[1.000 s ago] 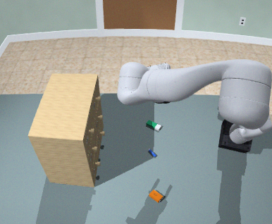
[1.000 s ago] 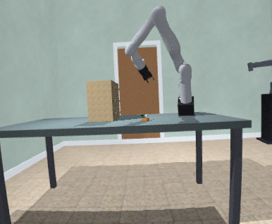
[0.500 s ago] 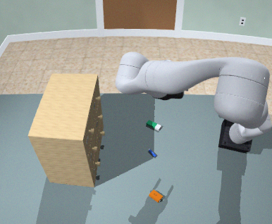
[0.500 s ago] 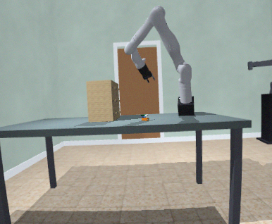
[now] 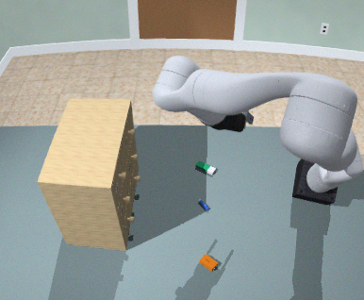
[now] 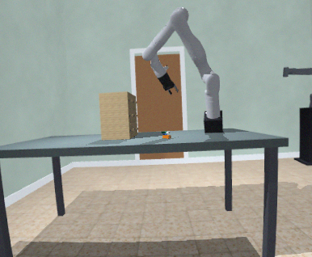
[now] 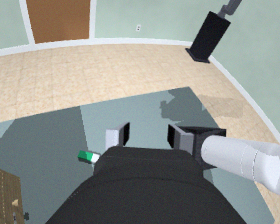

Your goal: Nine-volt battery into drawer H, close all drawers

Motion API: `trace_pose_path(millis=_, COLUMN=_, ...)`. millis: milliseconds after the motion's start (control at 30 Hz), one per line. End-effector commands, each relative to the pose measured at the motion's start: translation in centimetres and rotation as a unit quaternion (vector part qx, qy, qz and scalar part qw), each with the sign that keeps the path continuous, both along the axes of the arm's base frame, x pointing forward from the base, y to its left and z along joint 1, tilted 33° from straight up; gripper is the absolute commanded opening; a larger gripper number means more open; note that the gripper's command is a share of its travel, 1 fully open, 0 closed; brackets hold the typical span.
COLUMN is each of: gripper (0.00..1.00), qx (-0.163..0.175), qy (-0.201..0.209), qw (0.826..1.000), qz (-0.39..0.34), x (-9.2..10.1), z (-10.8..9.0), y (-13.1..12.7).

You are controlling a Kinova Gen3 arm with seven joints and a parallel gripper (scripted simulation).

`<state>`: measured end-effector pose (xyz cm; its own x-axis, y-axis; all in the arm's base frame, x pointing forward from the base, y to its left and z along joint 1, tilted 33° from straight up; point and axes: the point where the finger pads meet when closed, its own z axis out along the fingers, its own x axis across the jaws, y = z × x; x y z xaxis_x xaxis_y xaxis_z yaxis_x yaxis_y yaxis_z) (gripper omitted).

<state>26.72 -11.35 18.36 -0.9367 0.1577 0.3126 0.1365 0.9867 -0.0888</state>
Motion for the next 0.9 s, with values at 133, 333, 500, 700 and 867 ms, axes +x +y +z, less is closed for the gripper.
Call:
trace_pose_path(millis=133, gripper=1.0, qx=0.008, qy=-0.001, qw=0.999, qz=-0.043, x=-0.11, z=0.12, y=-0.06)
trace_pose_path(millis=333, gripper=1.0, qx=0.017, qy=-0.002, qw=0.996, qz=-0.083, x=-0.15, z=0.27, y=0.01)
trace_pose_path(millis=500, gripper=1.0, qx=0.017, qy=-0.002, qw=0.996, qz=-0.083, x=-0.15, z=0.27, y=0.01)
trace_pose_path(millis=700, gripper=1.0, qx=0.026, qy=-0.003, qw=0.992, qz=-0.122, x=-0.13, z=0.44, y=0.08)
trace_pose_path(millis=867, gripper=1.0, qx=0.026, qy=-0.003, qw=0.992, qz=-0.122, x=-0.13, z=0.44, y=0.08)
